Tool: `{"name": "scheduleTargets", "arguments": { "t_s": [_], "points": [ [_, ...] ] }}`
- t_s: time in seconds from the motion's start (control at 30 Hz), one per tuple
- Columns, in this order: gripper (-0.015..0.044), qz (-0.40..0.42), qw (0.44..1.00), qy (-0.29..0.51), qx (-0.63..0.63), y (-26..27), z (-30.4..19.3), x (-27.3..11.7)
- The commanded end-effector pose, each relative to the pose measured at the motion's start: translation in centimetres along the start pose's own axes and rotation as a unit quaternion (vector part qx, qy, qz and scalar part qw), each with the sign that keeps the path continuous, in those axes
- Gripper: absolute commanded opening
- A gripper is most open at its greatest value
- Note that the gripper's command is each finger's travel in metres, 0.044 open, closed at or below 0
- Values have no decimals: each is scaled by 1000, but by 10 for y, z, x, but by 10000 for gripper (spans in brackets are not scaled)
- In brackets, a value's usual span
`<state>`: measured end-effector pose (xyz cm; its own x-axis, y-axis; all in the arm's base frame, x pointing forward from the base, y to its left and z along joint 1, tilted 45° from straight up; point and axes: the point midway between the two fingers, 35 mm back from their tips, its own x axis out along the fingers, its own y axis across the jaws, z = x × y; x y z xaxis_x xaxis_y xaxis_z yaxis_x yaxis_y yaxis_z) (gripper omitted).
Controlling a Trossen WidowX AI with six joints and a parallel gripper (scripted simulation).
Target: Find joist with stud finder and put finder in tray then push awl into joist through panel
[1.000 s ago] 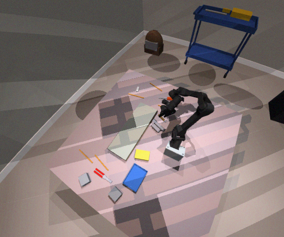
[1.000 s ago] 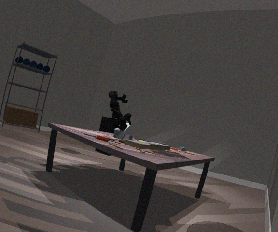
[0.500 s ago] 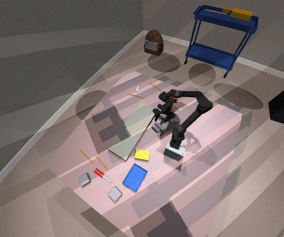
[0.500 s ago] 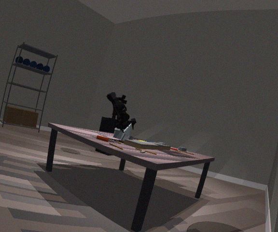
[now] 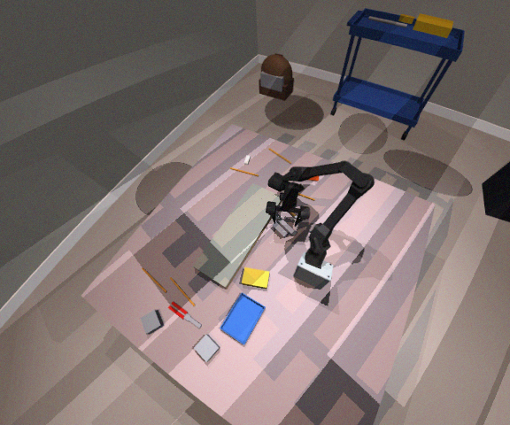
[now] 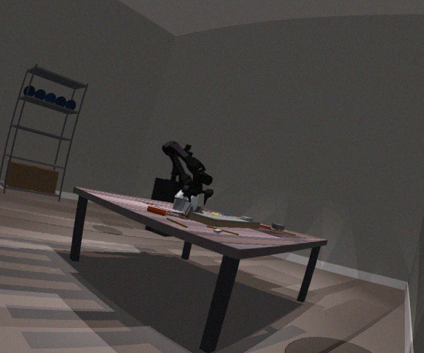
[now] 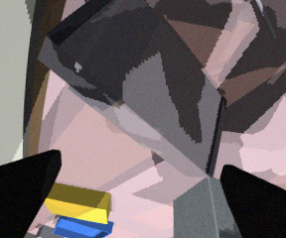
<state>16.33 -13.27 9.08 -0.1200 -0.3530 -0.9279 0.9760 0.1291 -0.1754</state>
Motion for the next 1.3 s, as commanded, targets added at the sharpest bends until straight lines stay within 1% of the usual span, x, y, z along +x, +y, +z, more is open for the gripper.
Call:
{"name": "scheduleTargets", "arguments": {
  "t_s": [0.0,0.17,0.27,1.0,1.27],
  "points": [
    [440,-25,951,-194,238,17,-13,17],
    [440,9,920,-239,311,23,-16,16],
    [440,26,903,-251,348,24,-17,16],
    [440,26,903,-251,348,24,-17,16],
    [440,26,903,-250,348,25,-12,27]
  ]
}}
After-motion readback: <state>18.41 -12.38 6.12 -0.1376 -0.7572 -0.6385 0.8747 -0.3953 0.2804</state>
